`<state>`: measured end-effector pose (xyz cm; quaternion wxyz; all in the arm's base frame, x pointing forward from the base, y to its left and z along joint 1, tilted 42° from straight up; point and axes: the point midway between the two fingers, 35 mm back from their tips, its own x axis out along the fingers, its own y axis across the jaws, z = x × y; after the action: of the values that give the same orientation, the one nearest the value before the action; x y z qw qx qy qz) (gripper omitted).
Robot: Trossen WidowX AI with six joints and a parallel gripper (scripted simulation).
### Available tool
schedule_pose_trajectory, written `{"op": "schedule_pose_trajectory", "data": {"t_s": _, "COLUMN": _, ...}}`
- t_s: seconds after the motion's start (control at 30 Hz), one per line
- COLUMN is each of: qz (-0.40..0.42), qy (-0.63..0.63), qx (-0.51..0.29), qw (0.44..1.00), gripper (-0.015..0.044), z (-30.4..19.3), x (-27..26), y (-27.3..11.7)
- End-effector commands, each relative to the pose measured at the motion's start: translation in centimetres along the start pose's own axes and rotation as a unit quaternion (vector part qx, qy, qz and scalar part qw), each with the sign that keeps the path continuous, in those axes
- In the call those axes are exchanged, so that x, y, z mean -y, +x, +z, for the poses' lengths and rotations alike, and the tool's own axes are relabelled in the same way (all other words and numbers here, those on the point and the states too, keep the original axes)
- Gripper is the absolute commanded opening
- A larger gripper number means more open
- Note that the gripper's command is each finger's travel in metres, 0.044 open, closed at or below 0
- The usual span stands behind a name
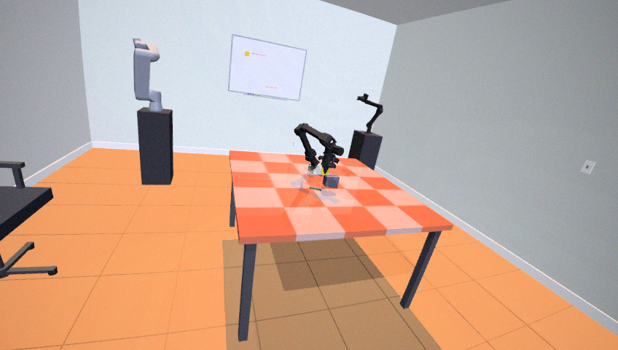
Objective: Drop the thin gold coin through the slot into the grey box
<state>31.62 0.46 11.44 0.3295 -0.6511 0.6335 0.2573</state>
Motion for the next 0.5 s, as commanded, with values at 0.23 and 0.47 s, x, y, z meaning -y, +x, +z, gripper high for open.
{"op": "schedule_pose_trajectory", "data": {"t_s": 0.23, "qz": 0.003, "qy": -0.001, "qx": 0.003, "qw": 1.0, "gripper": 0.0, "z": 2.7, "x": -1.2, "y": 0.1}}
{"op": "schedule_pose_trajectory", "data": {"t_s": 0.47, "qz": 0.003, "qy": -0.002, "qx": 0.003, "qw": 1.0, "gripper": 0.0, "z": 4.3, "x": -2.2, "y": 0.1}}
